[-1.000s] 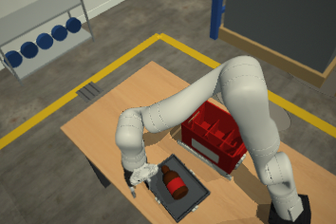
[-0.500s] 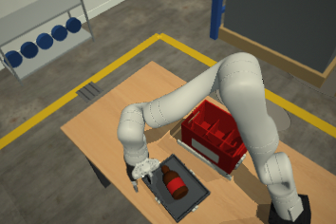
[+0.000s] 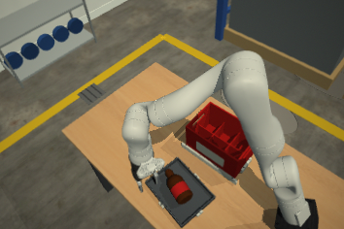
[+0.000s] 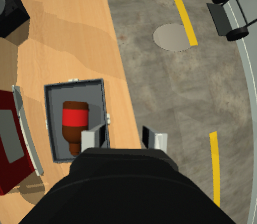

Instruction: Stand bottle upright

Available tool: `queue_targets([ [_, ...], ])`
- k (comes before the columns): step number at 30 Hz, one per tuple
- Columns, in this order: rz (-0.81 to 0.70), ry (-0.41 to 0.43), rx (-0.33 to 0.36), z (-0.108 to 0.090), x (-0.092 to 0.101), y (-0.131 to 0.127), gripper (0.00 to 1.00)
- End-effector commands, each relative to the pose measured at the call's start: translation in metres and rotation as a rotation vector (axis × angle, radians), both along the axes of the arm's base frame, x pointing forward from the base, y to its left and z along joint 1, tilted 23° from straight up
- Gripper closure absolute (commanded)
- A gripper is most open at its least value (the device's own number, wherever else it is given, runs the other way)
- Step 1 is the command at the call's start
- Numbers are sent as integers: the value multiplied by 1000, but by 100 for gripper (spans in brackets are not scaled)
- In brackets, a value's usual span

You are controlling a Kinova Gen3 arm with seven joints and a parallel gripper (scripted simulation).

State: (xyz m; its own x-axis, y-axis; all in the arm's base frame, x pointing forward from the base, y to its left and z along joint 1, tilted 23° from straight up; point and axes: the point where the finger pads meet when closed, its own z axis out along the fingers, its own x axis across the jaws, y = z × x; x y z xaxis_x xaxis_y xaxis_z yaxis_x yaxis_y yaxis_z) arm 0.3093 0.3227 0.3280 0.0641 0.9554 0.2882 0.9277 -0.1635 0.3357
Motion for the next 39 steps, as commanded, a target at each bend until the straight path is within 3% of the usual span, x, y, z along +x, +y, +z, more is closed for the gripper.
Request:
queue_targets([
  [1,2,-1,-1,0,3,-2,0],
  [8,2,-1,-1,0,3,-2,0],
  [9,-3,-4,1,-5,16,-13,0],
  [33,-5,1,-6,-5,15,-15,0],
  [34,-10,4,-11,-12,25,-28,0],
  [39,-11,3,-10,-10,26,-28,0],
])
